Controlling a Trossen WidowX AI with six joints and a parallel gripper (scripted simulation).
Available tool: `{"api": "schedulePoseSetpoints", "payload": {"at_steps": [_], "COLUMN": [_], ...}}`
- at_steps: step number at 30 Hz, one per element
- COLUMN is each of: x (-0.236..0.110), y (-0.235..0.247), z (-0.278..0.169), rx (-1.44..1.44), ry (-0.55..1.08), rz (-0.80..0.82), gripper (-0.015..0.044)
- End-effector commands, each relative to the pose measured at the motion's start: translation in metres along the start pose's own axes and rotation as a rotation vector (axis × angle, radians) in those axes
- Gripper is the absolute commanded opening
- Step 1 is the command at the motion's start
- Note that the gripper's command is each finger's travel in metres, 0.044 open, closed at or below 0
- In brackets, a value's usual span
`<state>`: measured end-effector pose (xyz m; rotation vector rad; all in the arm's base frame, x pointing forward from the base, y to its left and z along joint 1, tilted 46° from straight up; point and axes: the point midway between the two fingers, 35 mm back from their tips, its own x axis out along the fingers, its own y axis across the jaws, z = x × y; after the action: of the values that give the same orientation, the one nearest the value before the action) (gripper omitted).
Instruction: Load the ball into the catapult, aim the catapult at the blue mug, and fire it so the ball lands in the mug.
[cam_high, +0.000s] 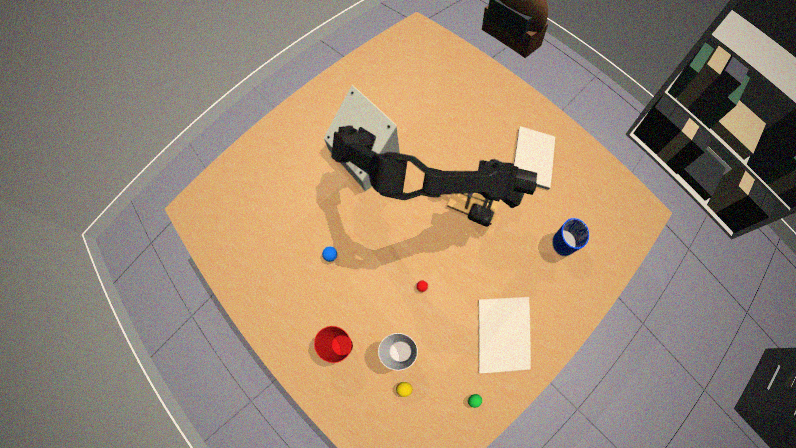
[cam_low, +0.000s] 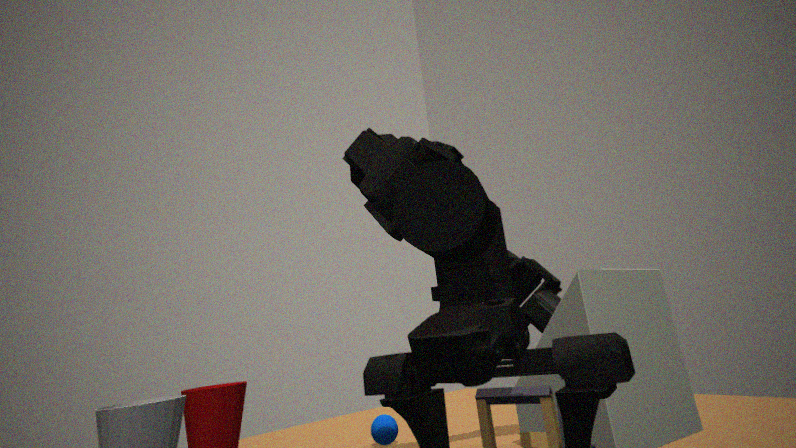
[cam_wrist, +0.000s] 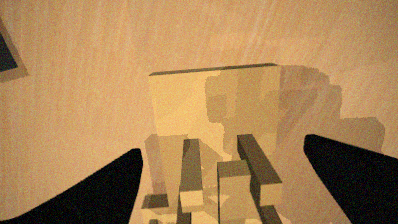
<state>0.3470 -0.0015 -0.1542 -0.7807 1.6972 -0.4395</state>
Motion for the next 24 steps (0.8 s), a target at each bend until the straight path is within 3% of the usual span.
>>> {"api": "schedulePoseSetpoints", "payload": {"at_steps": [1,8,20,24], "x": [0.0100,0.0140,0.0107,0.0107], "y": [0.0003,0.0002,0.0000,0.0000], "z": [-0.0035,-0.0039,-0.0016,-0.0016], "rx": [-0.008,-0.008,-0.001,-0.001], "ry": [0.009,0.009,0.005,0.005], "rz": [-0.006,-0.007,-0.001,-0.001], "gripper": [0.0440,0.0440,0.0125,0.0098]}}
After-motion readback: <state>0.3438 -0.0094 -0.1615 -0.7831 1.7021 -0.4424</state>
